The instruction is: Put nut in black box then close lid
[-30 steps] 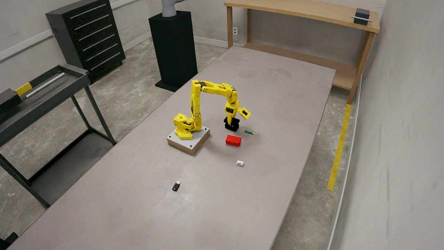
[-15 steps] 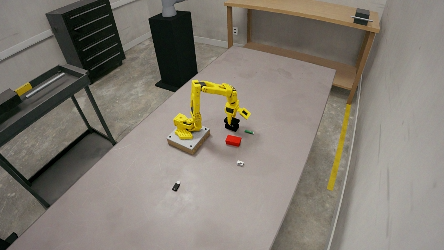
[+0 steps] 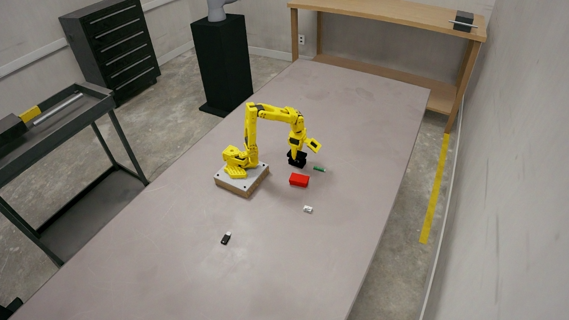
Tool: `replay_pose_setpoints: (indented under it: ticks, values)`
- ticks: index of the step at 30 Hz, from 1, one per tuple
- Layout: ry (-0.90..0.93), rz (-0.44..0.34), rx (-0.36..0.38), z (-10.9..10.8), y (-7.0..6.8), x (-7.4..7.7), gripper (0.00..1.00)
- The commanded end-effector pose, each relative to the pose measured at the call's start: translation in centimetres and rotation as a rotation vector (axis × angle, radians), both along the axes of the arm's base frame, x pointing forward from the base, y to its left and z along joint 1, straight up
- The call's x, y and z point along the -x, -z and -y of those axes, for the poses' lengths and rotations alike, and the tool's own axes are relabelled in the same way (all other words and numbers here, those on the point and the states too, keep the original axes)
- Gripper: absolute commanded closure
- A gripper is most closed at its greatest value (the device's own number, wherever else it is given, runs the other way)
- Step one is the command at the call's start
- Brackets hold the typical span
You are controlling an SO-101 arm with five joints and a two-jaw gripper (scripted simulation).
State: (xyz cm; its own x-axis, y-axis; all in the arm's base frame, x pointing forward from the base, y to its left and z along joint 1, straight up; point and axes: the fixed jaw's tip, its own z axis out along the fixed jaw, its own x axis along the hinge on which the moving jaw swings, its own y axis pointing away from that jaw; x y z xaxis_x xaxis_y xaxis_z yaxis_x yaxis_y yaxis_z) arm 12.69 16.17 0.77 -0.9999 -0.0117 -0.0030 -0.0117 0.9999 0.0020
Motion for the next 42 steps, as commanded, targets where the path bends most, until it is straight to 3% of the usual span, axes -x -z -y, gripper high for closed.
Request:
replay_pose_setpoints:
  ticks: [1,42]
  values:
    - [0.001,-0.010,0.010,0.1,0.5,0.1,0.80]
    - [0.001,-0.010,0.010,0.1,1.6,0.1,0.80]
